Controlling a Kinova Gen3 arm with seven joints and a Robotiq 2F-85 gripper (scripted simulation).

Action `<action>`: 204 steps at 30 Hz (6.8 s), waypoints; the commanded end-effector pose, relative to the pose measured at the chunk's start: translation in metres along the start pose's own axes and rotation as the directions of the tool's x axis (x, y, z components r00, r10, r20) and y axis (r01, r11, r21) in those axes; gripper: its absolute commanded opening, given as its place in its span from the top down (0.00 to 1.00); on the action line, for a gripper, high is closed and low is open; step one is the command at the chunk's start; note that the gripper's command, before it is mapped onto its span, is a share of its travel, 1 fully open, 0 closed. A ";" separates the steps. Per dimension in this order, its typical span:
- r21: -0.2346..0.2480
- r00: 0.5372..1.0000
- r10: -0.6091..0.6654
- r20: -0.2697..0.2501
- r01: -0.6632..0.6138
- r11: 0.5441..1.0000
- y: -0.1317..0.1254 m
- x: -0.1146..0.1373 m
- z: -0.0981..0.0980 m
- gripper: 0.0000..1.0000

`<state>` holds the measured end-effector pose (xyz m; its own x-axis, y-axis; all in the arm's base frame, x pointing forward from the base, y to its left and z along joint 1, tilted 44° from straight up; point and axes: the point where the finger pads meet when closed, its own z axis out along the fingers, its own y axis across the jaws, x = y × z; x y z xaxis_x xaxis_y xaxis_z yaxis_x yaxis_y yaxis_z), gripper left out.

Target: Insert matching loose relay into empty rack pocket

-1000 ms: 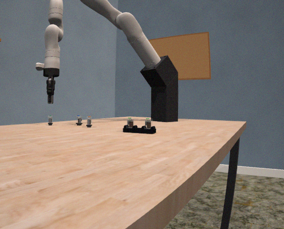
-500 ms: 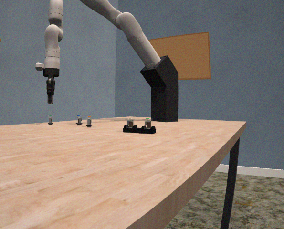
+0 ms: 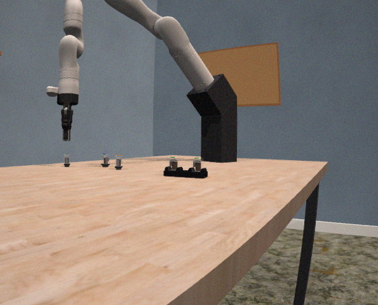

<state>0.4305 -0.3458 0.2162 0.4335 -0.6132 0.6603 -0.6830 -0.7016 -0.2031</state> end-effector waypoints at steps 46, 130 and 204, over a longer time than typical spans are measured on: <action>0.001 1.000 0.001 0.003 -0.001 1.000 0.001 0.000 0.035 0.47; 0.001 1.000 0.001 0.003 -0.001 1.000 0.000 0.000 0.035 0.47; 0.001 1.000 0.001 0.003 -0.001 1.000 0.000 0.000 0.073 0.47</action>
<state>0.4733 -0.3727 0.1624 0.4355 -0.6152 0.6571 -0.6830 -0.7014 -0.2040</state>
